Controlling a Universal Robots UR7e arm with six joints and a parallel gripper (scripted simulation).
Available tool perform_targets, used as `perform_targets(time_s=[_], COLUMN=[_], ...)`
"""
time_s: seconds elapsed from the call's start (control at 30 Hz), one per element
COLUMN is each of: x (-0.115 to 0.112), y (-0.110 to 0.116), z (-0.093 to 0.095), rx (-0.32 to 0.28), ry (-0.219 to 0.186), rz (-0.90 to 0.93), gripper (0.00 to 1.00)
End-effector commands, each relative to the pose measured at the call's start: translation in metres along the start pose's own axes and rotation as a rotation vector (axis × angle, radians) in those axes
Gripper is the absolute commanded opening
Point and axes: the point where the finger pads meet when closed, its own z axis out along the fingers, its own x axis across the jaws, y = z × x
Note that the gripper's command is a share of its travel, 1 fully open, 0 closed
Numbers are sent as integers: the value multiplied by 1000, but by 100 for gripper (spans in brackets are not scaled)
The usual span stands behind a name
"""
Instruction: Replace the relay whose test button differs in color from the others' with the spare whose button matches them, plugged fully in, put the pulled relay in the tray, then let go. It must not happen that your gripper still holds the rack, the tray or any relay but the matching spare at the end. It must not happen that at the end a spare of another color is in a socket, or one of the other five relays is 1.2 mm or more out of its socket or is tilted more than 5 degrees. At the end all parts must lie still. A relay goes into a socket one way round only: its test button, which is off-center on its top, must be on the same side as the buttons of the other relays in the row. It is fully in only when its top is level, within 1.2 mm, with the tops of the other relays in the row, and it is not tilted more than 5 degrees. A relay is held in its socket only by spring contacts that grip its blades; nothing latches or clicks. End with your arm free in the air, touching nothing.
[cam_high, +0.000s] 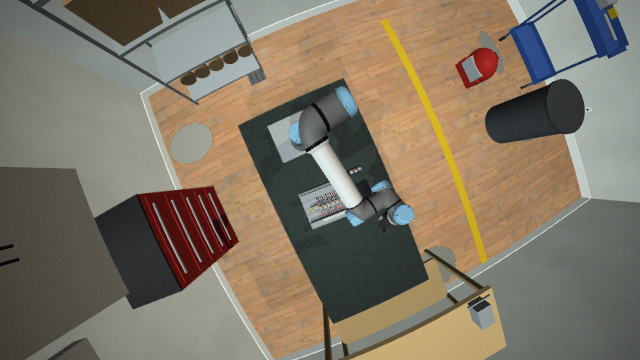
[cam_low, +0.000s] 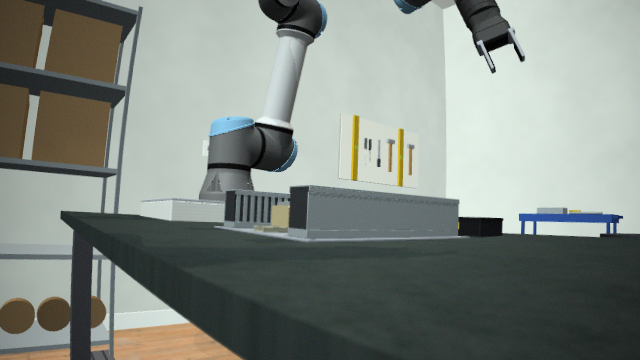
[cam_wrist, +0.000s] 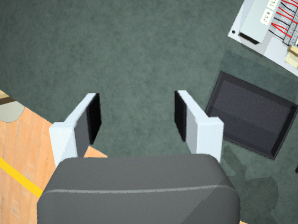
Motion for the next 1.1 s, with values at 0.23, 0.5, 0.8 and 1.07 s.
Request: perform_targets(time_s=[0.23, 0.5, 0.8, 1.07], x=[19, 19, 38, 38], y=[-25, -25, -48, -48], z=[-51, -51, -100, -100], rx=[-2, -2, -2, -2], ry=[5, 5, 5, 5], rz=[1, 1, 1, 1], gripper=[100, 100, 100, 100])
